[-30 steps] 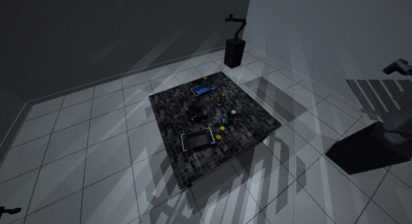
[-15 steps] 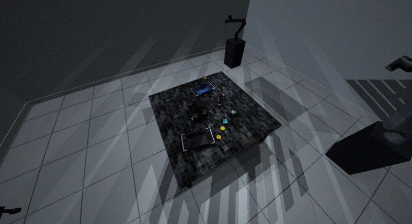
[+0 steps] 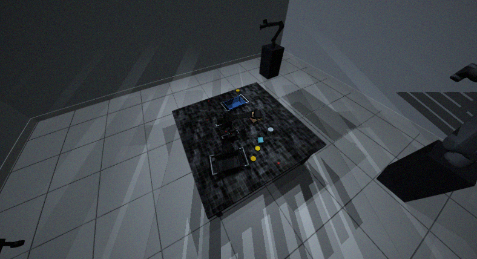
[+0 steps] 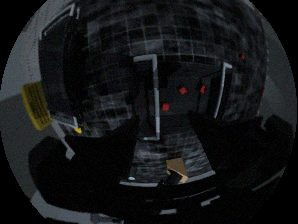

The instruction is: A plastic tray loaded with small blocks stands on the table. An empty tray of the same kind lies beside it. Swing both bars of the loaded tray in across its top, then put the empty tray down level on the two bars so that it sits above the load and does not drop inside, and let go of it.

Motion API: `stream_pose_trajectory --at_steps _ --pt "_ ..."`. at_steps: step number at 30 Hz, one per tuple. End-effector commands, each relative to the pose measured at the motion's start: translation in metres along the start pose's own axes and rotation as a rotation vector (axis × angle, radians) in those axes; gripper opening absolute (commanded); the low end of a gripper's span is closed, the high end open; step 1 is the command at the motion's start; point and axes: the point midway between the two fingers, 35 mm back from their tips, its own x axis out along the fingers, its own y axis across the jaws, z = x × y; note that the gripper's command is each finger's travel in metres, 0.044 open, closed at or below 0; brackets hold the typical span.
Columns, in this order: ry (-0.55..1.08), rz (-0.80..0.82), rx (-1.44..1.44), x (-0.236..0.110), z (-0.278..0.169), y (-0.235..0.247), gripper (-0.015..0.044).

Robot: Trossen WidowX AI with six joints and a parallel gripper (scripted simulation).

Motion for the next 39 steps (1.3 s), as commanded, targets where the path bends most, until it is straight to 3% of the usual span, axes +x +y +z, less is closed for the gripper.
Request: stream_pose_trajectory --at_steps 1,9,20,25,33,39 --pt "-0.003 -0.039 0.023 -0.007 -0.012 -0.067 0.0440" --pt "-0.005 -0.096 0.008 -0.024 -0.065 -0.189 0.0440" --pt "0.024 -0.068 -0.040 -0.016 -0.205 -0.312 0.0440" --pt "0.022 -0.017 -0.078 0.003 -0.270 -0.335 0.0440" --pt "0.022 -0.014 -0.079 0.006 -0.272 -0.336 0.0440" --pt "0.021 -0.015 -0.080 0.032 -0.271 -0.338 0.0440"
